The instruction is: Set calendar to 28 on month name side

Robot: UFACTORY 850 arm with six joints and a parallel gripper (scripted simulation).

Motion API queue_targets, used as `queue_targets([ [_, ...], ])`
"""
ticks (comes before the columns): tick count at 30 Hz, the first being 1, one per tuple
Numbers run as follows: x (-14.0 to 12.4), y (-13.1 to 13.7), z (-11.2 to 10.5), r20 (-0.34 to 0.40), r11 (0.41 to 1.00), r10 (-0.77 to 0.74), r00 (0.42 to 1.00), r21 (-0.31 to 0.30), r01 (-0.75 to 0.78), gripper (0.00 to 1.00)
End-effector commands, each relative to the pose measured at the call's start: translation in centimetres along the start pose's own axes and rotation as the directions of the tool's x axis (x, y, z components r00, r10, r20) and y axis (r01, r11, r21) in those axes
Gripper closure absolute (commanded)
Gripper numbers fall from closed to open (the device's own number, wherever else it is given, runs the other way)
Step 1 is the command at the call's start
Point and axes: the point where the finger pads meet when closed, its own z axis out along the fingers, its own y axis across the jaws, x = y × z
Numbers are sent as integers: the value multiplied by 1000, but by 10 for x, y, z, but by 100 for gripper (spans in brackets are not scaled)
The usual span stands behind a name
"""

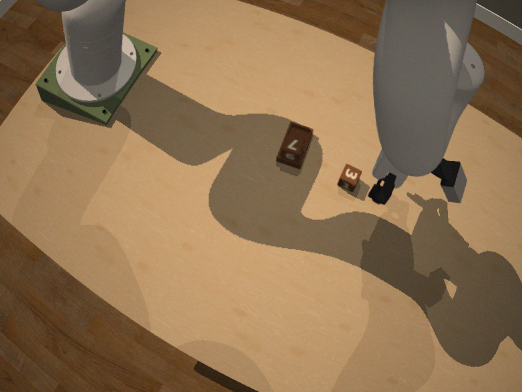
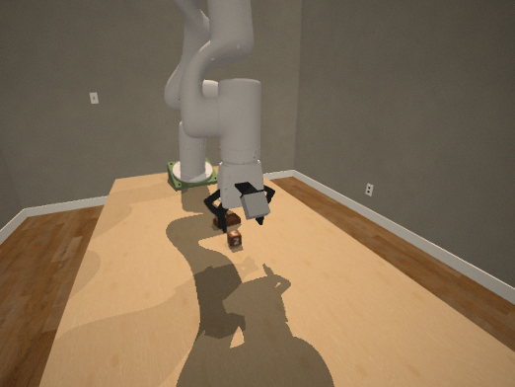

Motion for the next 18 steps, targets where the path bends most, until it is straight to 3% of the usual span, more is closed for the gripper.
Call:
queue_targets([
  [1,2,0,16,-3,1000,0,1000,0,0,0],
  [18,2,0,36,-3,1000,0,1000,0,0,0],
])
